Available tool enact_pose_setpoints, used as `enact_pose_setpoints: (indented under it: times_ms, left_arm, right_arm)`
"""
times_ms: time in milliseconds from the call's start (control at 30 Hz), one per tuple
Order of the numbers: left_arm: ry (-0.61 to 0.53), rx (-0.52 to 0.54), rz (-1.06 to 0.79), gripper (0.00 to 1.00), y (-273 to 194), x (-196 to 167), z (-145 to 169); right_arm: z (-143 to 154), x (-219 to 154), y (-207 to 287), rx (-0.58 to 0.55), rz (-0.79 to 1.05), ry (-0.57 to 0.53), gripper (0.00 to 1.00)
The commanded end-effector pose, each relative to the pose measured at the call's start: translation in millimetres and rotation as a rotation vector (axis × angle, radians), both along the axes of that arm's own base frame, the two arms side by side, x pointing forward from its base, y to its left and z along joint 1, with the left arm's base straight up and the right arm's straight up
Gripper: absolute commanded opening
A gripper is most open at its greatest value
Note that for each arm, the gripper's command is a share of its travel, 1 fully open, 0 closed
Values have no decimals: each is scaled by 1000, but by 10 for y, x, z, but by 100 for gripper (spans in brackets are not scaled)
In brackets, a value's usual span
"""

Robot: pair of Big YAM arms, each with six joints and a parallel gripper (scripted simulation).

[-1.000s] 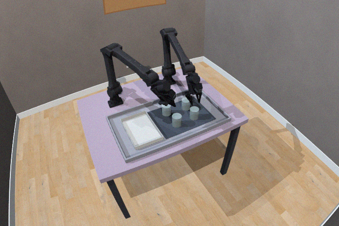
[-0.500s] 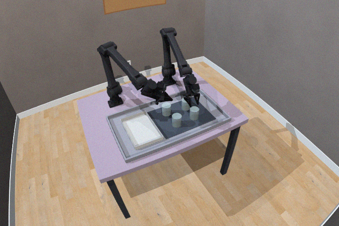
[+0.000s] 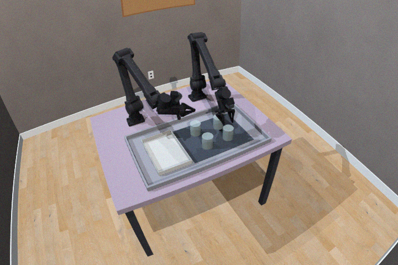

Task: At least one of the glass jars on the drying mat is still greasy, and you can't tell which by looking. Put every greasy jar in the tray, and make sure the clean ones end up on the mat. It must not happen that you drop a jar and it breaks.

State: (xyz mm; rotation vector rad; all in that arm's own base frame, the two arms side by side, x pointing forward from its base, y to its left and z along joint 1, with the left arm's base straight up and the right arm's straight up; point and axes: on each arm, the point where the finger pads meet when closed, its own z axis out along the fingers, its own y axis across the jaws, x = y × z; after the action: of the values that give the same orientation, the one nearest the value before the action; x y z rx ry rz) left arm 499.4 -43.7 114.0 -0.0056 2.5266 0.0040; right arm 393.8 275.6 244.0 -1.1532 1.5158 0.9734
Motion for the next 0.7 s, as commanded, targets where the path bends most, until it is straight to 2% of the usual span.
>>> enact_pose_setpoints:
  times_ms: [0, 433, 567, 667]
  left_arm:
    - [-40, -5, 1, 60, -27, 112, 165]
    - [-40, -5, 1, 60, -27, 112, 165]
    - [-90, 1, 1, 60, 23, 77, 339]
    - [-162, 4, 5, 60, 96, 72, 622]
  right_arm:
    - [40, -16, -45, 37, 6, -42, 0]
    - [58, -30, 0, 37, 15, -46, 0]
    - [56, -31, 1, 37, 14, -47, 0]
    - [-17, -42, 57, 34, 22, -39, 0]
